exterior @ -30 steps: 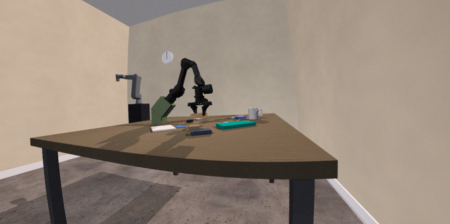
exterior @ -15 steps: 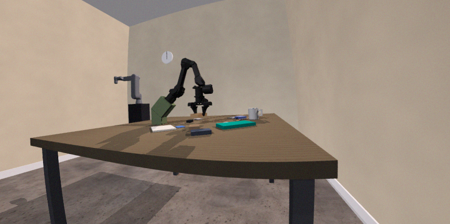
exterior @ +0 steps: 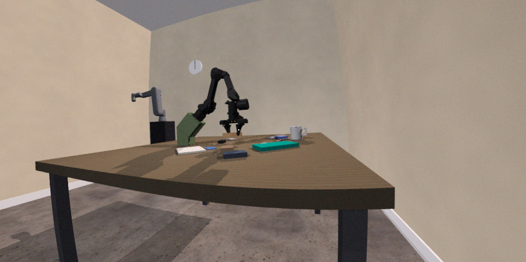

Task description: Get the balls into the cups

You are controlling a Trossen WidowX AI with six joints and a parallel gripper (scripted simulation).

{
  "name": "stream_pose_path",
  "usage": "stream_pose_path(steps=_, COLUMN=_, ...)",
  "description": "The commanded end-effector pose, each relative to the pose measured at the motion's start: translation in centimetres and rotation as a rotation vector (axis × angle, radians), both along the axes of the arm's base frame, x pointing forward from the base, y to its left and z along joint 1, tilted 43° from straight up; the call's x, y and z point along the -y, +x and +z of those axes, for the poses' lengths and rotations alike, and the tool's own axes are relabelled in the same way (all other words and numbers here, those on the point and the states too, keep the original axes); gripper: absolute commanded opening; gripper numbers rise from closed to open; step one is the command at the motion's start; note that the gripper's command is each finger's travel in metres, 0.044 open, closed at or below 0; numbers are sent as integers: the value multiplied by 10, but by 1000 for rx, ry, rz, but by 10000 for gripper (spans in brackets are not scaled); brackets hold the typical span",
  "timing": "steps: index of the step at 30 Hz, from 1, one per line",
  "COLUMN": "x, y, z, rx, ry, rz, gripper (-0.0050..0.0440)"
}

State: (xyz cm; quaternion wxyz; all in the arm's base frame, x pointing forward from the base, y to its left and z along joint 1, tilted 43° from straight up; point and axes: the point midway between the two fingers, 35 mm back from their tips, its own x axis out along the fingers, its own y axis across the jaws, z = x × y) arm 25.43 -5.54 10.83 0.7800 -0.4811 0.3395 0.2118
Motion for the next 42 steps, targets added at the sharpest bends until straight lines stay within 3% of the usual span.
stream_pose_path(steps=1, x=0, y=-1, z=1, rx=17, ry=2, rz=-2, gripper=0)
stream_pose_path(steps=42, x=1, y=0, z=1, rx=-12, ry=25, rz=21, gripper=0)
